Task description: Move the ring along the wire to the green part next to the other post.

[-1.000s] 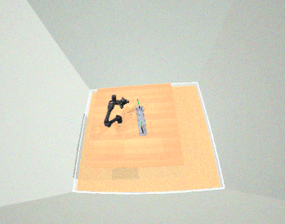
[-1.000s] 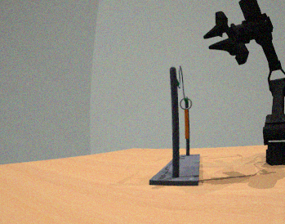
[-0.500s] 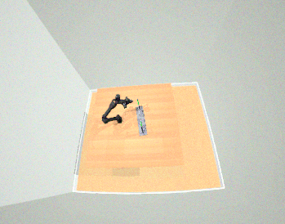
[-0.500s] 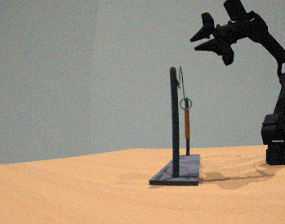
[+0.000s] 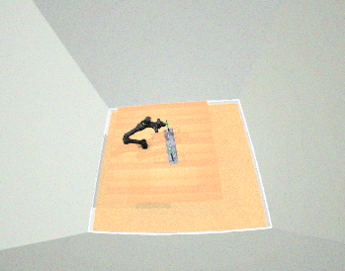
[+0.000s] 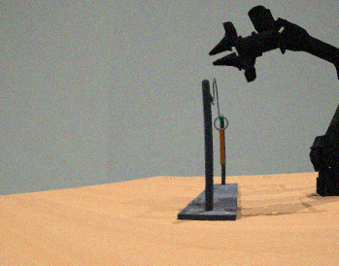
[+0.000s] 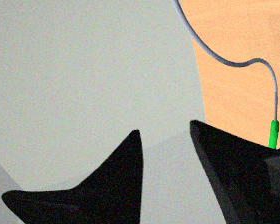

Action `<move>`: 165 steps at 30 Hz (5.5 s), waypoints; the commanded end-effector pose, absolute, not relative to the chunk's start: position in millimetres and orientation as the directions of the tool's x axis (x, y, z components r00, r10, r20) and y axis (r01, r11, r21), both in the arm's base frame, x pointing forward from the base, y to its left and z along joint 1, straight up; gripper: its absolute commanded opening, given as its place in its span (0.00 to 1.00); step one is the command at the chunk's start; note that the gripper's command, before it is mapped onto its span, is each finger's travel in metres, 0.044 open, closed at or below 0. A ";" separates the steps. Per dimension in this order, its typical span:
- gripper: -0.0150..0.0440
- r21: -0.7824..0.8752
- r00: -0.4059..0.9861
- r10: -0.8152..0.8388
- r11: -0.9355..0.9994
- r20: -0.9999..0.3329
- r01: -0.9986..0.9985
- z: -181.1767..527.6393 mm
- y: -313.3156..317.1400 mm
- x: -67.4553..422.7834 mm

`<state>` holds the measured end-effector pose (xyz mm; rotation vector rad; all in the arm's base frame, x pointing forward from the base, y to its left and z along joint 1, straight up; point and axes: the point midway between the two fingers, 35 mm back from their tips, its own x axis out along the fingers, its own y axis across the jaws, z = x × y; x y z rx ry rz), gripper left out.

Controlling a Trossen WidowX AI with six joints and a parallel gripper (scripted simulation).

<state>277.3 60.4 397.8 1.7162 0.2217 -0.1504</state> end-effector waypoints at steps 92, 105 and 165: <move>0.53 -0.015 0.990 0.112 0.993 -0.086 -0.113 74.6 -159.4 227.7; 0.53 -0.016 0.991 0.111 0.993 -0.078 -0.113 117.6 -153.1 271.6; 0.53 -0.016 0.991 0.111 0.993 -0.072 -0.113 113.4 -145.3 344.2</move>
